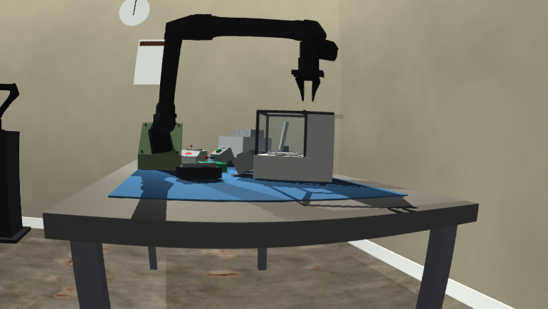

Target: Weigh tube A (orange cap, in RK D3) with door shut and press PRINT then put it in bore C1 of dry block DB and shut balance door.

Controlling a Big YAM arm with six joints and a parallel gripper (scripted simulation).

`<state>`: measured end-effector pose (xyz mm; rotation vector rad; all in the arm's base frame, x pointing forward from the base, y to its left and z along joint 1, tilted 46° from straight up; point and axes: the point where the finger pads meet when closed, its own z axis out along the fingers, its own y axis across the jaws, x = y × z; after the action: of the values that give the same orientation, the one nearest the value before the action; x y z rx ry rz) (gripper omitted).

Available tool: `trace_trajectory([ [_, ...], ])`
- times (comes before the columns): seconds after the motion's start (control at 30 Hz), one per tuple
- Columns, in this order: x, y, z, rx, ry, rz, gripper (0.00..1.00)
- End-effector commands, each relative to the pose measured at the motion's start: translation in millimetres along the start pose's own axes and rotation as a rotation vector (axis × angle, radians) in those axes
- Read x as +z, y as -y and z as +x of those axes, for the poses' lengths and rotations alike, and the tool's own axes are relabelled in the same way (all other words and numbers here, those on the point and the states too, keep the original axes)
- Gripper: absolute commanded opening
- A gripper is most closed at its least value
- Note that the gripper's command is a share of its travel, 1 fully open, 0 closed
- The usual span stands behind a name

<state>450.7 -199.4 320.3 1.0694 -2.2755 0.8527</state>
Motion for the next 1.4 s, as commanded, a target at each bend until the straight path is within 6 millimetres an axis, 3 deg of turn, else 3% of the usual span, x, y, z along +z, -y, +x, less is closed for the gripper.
trace_trajectory([
  [0.0,-3.3,-5.3,-25.7,-0.082,-0.002,0.001,0.3],
  [0.1,-2.8,-4.6,-29.3,-0.071,0.004,0.01,0.3],
  [0.17,11.6,-2.3,-17.0,-0.041,-0.007,-0.014,0.3],
  [0.23,12.2,-3.8,-17.2,-0.041,-0.008,-0.016,0.3],
  [0.8,-4.6,-11.5,-23.1,-0.033,0.009,0.016,0.3],
  [1.37,-1.6,-11.0,-19.5,-0.028,0.006,0.009,0.3],
])
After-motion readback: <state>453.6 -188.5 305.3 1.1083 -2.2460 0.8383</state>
